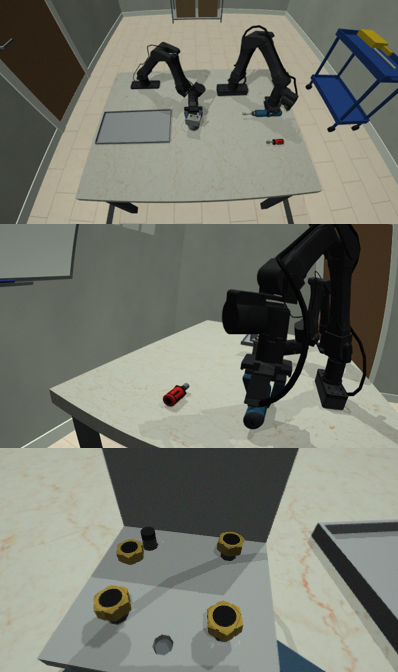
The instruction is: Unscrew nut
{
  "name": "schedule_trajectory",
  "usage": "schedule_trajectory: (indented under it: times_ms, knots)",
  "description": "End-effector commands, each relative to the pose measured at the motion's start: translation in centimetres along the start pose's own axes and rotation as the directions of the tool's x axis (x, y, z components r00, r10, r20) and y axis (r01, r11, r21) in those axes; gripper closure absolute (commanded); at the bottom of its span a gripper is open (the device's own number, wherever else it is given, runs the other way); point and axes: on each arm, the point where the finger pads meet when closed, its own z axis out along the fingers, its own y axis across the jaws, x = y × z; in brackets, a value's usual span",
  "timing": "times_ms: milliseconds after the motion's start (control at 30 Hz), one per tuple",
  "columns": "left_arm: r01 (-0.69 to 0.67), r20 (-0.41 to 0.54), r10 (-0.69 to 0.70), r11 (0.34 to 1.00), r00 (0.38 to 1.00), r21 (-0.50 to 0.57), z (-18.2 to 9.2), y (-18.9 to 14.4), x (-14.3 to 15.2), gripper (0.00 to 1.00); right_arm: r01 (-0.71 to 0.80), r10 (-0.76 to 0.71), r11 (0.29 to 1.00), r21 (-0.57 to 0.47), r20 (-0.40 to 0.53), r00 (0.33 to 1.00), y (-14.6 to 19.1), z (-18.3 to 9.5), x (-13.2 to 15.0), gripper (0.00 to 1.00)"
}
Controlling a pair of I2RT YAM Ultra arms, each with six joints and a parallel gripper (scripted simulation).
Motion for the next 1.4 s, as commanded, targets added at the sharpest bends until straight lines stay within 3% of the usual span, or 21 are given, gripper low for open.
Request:
schedule_trajectory:
  times_ms: [0,300,433,1367]
  knots:
    - [-0.001,0.023,0.001,1.000,1.000,0.022,-0.3,-0.8,-0.3,0.58,-0.043,0.043,0.999,0.001,0.025,0.999,0.6,0.3,-1.6,0.41]
    - [-0.001,0.001,0.001,1.000,1.000,-0.004,1.1,0.0,0.3,0.58,-0.043,0.043,0.999,0.001,0.025,0.999,0.6,0.3,-1.6,0.41]
    - [-0.002,0.039,0.000,0.999,0.999,0.042,-0.2,-1.1,-0.6,0.58,-0.043,0.043,0.999,0.001,0.025,0.999,0.6,0.3,-1.6,0.41]
    - [-0.004,0.012,0.003,1.000,1.000,0.011,0.7,-0.3,-0.2,0.58,-0.043,0.043,0.999,0.001,0.025,0.999,0.6,0.3,-1.6,0.41]
